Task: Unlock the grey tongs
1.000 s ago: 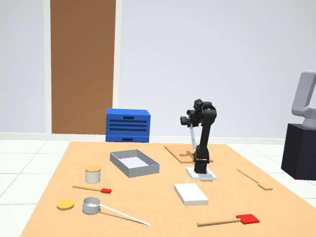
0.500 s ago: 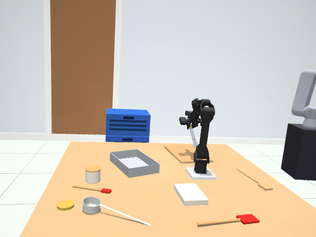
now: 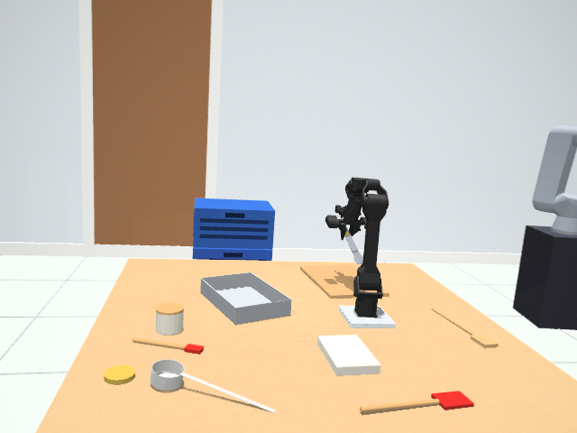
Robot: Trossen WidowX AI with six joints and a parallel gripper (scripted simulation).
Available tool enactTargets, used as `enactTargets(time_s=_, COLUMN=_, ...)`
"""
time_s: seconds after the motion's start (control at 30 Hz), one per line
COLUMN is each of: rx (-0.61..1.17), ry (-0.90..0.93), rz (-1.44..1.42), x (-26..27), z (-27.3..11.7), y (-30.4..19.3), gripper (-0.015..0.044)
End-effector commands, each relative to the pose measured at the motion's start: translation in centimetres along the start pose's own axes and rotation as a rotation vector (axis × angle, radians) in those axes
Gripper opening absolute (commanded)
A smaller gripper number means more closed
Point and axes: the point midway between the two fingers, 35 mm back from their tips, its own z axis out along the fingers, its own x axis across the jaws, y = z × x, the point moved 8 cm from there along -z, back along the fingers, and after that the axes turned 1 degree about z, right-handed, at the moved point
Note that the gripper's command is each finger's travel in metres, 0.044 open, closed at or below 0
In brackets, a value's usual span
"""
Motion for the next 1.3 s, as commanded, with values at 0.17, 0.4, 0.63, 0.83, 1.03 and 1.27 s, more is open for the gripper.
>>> enactTargets(time_s=0.17, rx=0.136, ry=-0.015, rz=-0.019, x=0.2, z=0.5, y=0.9, gripper=-0.0150)
enactTargets(time_s=0.4, rx=0.241, ry=-0.024, rz=-0.031, x=0.4, z=0.8, y=1.3, gripper=-0.0150)
enactTargets(time_s=0.63, rx=0.346, ry=-0.033, rz=-0.047, x=0.7, z=1.1, y=1.6, gripper=-0.0150)
enactTargets(time_s=0.83, rx=0.368, ry=-0.035, rz=-0.050, x=0.7, z=1.2, y=1.7, gripper=-0.0150)
enactTargets(time_s=1.03, rx=0.368, ry=-0.035, rz=-0.050, x=0.7, z=1.3, y=1.7, gripper=-0.0150)
enactTargets(time_s=1.27, rx=0.368, ry=-0.035, rz=-0.050, x=0.6, z=2.2, y=1.5, gripper=-0.0150)
